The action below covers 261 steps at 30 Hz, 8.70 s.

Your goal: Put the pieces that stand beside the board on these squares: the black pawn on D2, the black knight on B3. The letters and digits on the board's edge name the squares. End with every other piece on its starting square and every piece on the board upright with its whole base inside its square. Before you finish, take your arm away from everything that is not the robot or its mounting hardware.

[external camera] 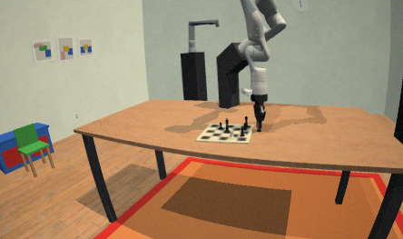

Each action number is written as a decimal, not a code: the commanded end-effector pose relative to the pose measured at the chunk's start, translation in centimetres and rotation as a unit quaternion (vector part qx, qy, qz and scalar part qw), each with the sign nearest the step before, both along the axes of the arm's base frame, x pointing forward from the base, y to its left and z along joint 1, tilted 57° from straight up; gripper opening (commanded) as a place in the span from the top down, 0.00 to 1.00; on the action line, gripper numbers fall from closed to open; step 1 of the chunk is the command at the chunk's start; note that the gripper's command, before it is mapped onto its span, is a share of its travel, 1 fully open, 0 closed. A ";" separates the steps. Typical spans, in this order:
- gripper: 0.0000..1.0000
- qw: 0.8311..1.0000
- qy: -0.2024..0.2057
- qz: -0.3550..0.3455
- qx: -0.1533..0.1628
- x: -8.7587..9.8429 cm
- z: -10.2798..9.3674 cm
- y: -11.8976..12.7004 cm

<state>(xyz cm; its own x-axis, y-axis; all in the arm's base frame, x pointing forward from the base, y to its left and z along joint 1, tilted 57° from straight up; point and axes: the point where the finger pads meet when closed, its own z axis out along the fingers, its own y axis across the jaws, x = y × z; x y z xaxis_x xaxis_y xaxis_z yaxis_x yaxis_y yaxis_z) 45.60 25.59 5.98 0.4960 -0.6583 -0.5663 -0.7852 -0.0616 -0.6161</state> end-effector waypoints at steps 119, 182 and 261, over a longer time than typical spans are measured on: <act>1.00 0.987 0.120 -0.088 0.059 2.4 -1.0 -13.7; 1.00 0.987 0.120 -0.088 0.059 5.3 -5.3 -7.9; 1.00 0.987 0.120 -0.088 0.059 5.5 -5.4 -7.7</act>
